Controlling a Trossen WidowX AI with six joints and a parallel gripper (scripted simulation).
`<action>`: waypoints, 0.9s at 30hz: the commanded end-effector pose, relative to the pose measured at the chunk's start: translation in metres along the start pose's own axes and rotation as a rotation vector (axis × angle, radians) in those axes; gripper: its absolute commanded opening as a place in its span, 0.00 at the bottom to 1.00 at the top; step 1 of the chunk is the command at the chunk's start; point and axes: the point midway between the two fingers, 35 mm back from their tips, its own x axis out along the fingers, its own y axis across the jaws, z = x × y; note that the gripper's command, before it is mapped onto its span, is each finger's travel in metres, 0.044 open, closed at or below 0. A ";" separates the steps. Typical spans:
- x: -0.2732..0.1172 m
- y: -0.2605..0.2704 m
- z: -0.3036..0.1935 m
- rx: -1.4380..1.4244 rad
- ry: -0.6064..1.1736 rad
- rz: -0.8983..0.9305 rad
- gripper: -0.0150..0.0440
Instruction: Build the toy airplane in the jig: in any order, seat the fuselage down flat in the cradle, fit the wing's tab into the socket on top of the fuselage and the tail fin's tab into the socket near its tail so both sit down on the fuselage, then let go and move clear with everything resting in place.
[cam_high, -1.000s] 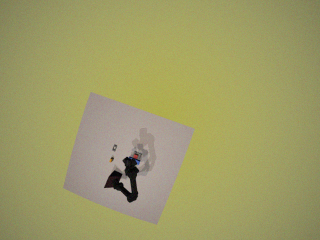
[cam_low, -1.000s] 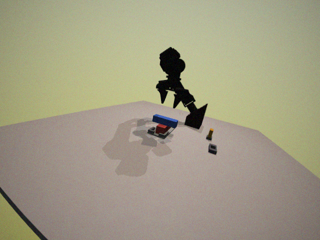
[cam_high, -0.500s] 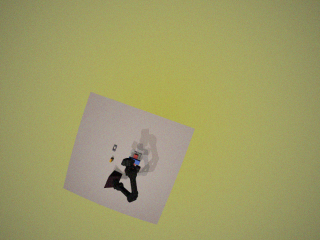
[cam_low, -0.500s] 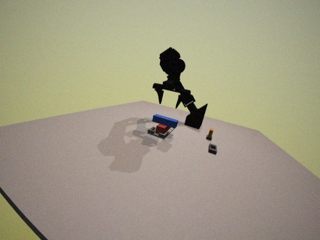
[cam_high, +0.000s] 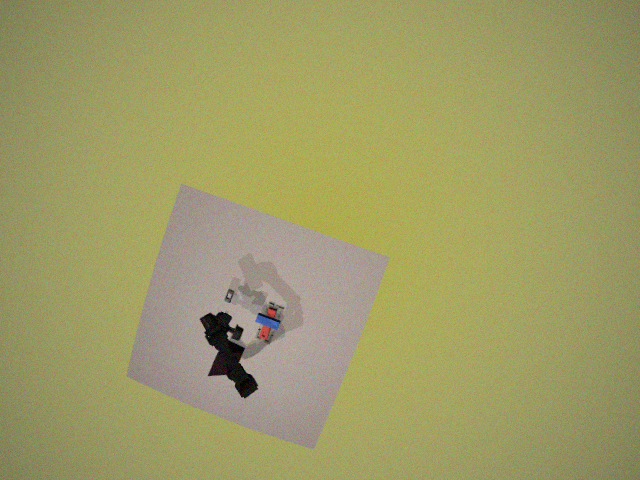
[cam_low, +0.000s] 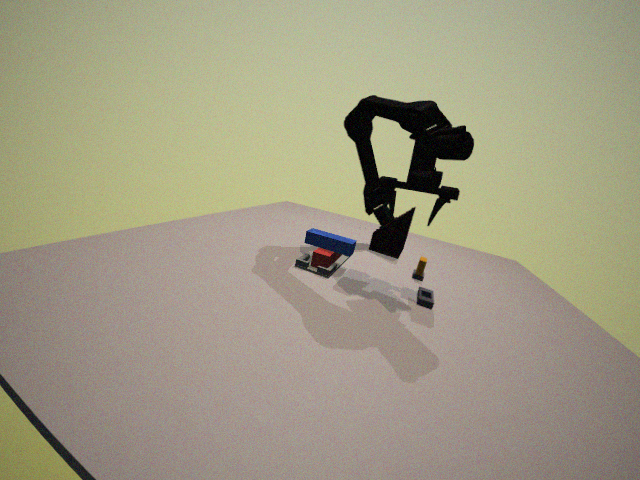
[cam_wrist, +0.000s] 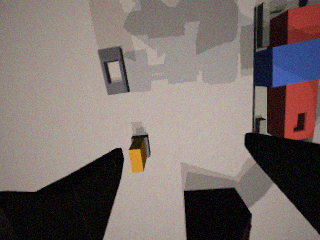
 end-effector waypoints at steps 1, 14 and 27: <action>0.011 0.050 -0.048 0.002 0.017 -0.029 1.00; 0.053 0.066 -0.069 0.008 0.017 -0.046 1.00; 0.089 0.063 -0.070 0.009 0.017 -0.047 1.00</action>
